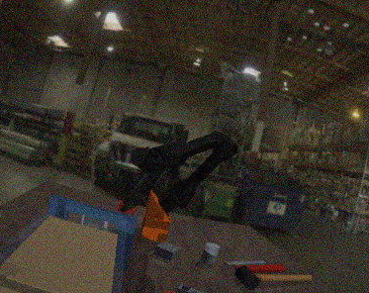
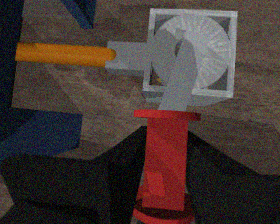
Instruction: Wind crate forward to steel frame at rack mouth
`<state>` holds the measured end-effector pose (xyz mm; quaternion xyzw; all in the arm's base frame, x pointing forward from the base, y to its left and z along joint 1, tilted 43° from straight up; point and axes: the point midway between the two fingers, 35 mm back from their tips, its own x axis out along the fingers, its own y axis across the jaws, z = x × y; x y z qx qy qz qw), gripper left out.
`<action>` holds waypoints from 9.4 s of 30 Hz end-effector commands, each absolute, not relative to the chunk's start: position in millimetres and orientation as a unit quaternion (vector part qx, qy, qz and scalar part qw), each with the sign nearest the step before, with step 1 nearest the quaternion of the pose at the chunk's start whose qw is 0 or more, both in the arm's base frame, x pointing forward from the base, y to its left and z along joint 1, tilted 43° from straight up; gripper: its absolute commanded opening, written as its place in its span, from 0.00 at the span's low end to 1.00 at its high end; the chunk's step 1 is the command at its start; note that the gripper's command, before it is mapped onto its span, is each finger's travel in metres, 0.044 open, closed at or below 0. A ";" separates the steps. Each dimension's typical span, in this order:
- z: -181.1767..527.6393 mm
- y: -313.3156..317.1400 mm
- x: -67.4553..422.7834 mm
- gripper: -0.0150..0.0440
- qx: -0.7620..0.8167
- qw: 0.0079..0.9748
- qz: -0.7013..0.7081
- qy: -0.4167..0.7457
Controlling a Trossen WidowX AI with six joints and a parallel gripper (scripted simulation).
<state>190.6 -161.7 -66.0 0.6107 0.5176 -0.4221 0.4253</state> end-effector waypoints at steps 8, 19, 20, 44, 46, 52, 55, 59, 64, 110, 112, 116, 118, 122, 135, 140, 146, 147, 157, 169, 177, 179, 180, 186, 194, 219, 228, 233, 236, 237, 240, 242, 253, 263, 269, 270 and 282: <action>-68.3 -155.2 166.4 0.25 0.606 0.416 -0.427 0.526; -70.7 -155.1 148.5 0.25 0.606 0.416 -0.428 0.526; -70.9 -155.1 147.3 0.25 0.606 0.416 -0.428 0.526; -82.8 -163.2 111.6 0.25 0.605 0.416 -0.429 0.526; -84.1 -164.3 108.9 0.25 0.605 0.416 -0.429 0.526; -88.5 -168.1 101.1 0.25 0.605 0.416 -0.429 0.526; -91.0 -170.4 97.1 0.25 0.605 0.416 -0.429 0.526; -94.2 -173.4 92.4 0.25 0.605 0.416 -0.430 0.526; -98.3 -177.4 87.3 0.25 0.605 0.416 -0.430 0.526; -144.1 -227.3 63.0 0.25 0.603 0.417 -0.432 0.525; -146.1 -229.8 63.2 0.25 0.603 0.417 -0.432 0.525; -151.5 -236.4 64.3 0.25 0.603 0.418 -0.432 0.525; -156.5 -242.6 66.1 0.25 0.603 0.418 -0.432 0.525; -165.5 -254.0 70.1 0.25 0.603 0.418 -0.432 0.524; -176.4 -268.5 79.6 0.25 0.603 0.419 -0.432 0.524; -180.3 -274.1 84.6 0.25 0.603 0.419 -0.432 0.524; -184.4 -280.0 90.9 0.25 0.603 0.419 -0.432 0.524; -184.8 -280.7 91.7 0.25 0.603 0.419 -0.432 0.524; -190.5 -289.5 103.8 0.25 0.603 0.420 -0.432 0.523; -195.4 -298.2 120.4 0.25 0.603 0.420 -0.432 0.523; -197.4 -302.6 132.3 0.25 0.603 0.420 -0.431 0.523; -197.8 -303.5 135.4 0.25 0.603 0.420 -0.431 0.523; -198.0 -304.1 137.3 0.25 0.603 0.420 -0.431 0.523; -198.5 -306.3 146.7 0.25 0.604 0.421 -0.431 0.522; -198.3 -308.2 159.5 0.25 0.604 0.421 -0.431 0.522; -191.2 -306.1 198.7 0.25 0.605 0.421 -0.430 0.522; -186.2 -302.4 212.2 0.25 0.605 0.421 -0.429 0.522; -183.1 -299.9 218.8 0.25 0.605 0.421 -0.429 0.522; -180.9 -297.9 223.0 0.25 0.605 0.421 -0.429 0.522; -180.4 -297.4 224.1 0.25 0.605 0.421 -0.429 0.522; -178.0 -295.3 228.1 0.25 0.605 0.421 -0.429 0.522; -176.5 -293.9 230.6 0.25 0.605 0.421 -0.429 0.522; -167.5 -285.2 242.6 0.25 0.606 0.421 -0.428 0.522; -158.4 -275.8 251.7 0.25 0.606 0.421 -0.428 0.522; -152.5 -269.6 256.1 0.25 0.606 0.421 -0.428 0.522; -151.3 -268.3 256.9 0.25 0.606 0.421 -0.428 0.523; -139.2 -254.8 262.9 0.25 0.606 0.420 -0.427 0.523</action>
